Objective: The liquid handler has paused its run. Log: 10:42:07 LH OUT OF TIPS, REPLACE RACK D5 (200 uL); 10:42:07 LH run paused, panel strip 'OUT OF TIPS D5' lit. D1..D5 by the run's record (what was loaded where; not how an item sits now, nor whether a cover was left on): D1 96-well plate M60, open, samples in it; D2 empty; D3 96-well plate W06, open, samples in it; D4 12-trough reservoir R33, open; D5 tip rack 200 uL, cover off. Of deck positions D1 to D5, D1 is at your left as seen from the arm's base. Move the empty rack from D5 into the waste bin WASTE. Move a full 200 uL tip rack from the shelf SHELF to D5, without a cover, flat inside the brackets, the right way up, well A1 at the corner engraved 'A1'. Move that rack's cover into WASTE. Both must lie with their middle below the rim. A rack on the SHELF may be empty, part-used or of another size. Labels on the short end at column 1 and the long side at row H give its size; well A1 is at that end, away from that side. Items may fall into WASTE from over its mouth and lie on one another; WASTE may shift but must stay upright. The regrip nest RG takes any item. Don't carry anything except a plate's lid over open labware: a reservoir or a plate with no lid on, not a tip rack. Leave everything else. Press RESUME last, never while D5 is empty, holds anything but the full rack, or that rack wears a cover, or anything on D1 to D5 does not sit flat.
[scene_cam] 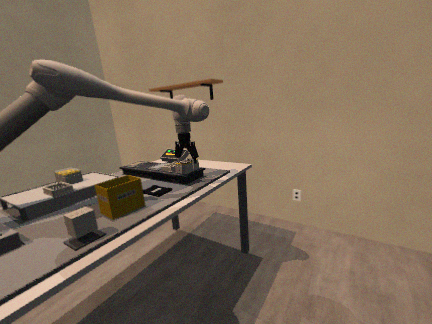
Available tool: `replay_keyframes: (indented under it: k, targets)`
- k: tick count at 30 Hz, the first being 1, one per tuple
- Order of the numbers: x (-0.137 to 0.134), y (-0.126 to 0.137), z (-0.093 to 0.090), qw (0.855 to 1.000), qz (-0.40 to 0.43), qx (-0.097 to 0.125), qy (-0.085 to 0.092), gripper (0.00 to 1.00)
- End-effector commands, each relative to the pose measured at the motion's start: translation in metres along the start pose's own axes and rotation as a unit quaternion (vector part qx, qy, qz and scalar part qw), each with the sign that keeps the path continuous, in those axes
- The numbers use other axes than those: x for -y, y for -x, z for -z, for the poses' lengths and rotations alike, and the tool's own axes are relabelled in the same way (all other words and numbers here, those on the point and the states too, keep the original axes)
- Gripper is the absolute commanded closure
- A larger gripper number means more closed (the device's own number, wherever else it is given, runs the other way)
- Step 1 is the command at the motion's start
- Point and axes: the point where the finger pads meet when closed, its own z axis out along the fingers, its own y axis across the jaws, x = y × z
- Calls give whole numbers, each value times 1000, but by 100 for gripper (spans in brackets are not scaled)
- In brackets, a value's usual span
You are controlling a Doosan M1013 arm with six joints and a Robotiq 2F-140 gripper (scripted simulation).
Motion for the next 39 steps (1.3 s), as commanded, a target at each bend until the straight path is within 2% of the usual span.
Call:
replay_keyframes:
  k: [1,39]
  targets:
    - [0,0,5,1000,0,0,0,23]
    - [0,0,62,1000,0,0,0,23]
